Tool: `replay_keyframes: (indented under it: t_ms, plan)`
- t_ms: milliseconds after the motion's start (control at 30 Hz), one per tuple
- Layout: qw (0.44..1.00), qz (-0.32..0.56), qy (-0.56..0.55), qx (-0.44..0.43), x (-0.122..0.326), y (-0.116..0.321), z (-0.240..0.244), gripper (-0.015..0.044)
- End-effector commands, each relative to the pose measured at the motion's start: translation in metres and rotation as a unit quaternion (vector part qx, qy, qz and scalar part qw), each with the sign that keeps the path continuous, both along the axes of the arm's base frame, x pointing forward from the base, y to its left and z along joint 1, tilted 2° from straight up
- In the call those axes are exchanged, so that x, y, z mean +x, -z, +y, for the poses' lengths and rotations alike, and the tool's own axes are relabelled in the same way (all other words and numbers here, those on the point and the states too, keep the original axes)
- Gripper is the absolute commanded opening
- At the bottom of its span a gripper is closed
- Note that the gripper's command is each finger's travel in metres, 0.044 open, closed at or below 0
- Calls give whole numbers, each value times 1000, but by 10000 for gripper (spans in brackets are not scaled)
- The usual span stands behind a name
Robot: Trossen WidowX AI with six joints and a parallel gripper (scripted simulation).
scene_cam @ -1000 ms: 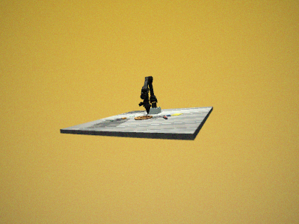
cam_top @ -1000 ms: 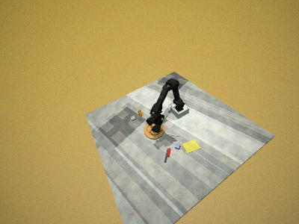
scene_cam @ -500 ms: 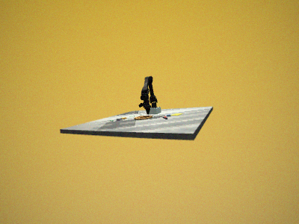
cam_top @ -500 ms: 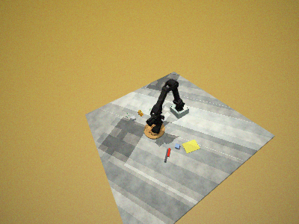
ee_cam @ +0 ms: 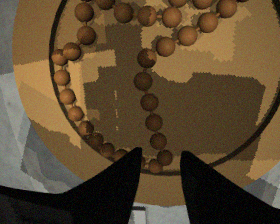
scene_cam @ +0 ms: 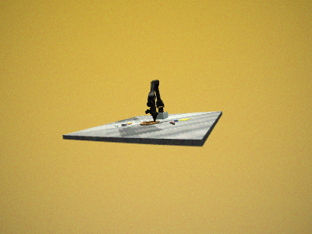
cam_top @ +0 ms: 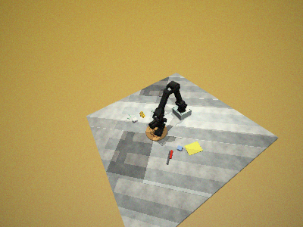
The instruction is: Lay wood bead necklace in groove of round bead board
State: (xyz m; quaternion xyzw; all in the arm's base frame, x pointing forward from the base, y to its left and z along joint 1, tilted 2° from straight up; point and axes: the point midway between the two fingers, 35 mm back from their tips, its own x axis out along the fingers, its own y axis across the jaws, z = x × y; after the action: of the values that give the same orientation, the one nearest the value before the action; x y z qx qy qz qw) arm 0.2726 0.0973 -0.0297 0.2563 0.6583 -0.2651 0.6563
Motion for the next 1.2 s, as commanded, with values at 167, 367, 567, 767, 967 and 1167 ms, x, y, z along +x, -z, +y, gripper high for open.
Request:
replay_keyframes:
  t_ms: [167, 367, 567, 767, 967, 1167]
  plan:
    - [1000, 0, 0, 0, 0, 0, 0, 0]
    - [1000, 0, 0, 0, 0, 0, 0, 0]
    - [1000, 0, 0, 0, 0, 0, 0, 0]
    - [1000, 0, 0, 0, 0, 0, 0, 0]
    - [1000, 0, 0, 0, 0, 0, 0, 0]
    - [1000, 0, 0, 0, 0, 0, 0, 0]
